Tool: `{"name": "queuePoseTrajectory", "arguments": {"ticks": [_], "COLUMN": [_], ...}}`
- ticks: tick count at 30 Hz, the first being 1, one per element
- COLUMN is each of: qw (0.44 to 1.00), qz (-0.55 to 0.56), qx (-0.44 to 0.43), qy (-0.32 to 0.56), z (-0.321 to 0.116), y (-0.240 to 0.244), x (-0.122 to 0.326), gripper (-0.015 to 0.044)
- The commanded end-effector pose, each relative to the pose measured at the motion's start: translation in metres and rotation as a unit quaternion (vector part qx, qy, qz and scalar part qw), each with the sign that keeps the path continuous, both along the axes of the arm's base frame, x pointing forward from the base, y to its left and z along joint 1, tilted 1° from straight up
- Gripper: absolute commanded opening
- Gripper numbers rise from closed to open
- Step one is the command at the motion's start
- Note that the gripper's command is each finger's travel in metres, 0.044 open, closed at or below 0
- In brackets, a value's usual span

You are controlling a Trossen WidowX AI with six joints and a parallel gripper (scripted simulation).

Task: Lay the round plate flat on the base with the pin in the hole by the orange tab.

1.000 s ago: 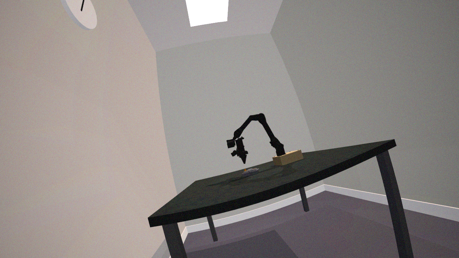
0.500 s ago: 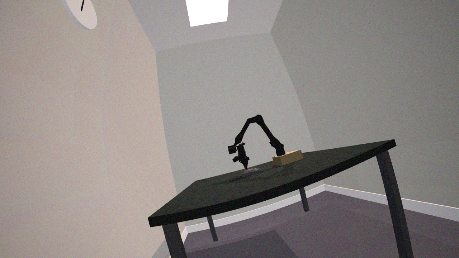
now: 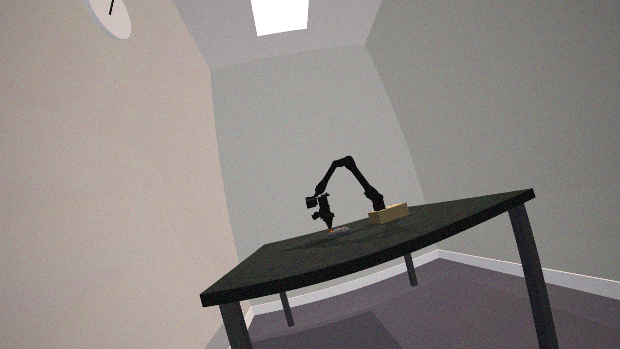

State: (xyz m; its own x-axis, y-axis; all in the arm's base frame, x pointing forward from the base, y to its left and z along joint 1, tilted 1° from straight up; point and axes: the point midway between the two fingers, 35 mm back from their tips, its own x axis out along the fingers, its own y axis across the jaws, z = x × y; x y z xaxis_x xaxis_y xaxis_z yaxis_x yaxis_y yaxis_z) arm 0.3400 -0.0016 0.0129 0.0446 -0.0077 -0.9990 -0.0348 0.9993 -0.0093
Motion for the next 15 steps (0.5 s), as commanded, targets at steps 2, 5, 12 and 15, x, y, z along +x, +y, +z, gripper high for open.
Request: {"name": "queuePoseTrajectory", "arguments": {"ticks": [2,5,12,15], "qw": [1.000,1.000,1.000,1.000], "qz": [0.000,0.000,0.000,0.000], "qx": [0.003,0.003,0.003,0.003], "qy": [0.002,0.002,0.002,0.002], "z": [-0.002,-0.002,-0.001,-0.001], "y": [0.008,0.011,0.019,0.023], "x": [0.004,0.005,0.009,0.010], "gripper": [0.0000,0.0000,0.0000,0.0000]}}
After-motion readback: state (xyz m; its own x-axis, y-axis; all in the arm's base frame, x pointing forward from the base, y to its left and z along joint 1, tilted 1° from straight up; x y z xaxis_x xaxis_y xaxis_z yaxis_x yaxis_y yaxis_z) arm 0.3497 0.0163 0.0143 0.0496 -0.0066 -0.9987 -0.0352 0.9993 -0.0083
